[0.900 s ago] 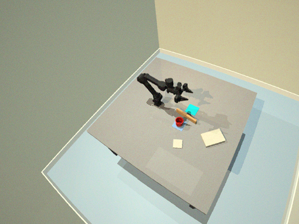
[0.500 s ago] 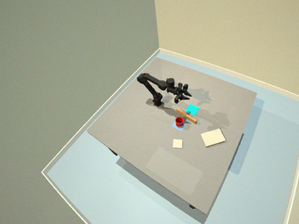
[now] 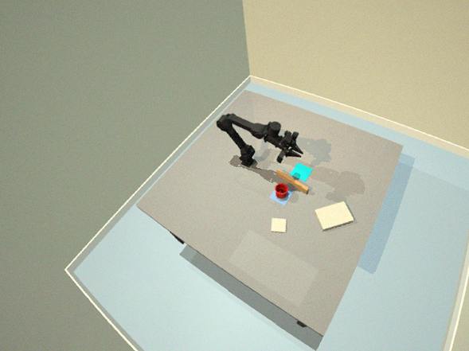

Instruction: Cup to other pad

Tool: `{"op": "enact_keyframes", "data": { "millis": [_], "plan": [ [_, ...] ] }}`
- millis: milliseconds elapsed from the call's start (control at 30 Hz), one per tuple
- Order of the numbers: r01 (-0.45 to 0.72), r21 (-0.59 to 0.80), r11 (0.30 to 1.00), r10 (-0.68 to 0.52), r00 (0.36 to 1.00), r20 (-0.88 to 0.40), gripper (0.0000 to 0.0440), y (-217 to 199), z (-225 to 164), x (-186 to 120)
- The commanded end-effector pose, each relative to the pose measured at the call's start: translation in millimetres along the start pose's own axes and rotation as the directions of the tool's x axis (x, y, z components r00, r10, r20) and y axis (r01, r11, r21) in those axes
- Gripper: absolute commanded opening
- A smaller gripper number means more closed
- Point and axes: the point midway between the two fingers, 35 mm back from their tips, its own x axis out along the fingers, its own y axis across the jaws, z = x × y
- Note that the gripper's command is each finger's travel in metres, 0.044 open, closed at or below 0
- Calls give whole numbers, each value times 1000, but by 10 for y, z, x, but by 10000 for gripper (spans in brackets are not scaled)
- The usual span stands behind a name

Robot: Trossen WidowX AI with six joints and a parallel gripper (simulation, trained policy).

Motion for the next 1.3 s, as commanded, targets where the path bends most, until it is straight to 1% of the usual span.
{"op": "enact_keyframes", "data": {
  "millis": [0,333,633,933,1267],
  "plan": [
    [0,25,1000,1,998,-56,99,28,-29,44],
    [12,74,997,5,976,-217,89,101,-146,136],
    [38,97,995,-1,932,-362,92,146,-275,196],
    [72,91,993,-16,865,-501,101,159,-426,234],
    [104,57,993,-44,767,-640,110,133,-601,245]
  ]
}}
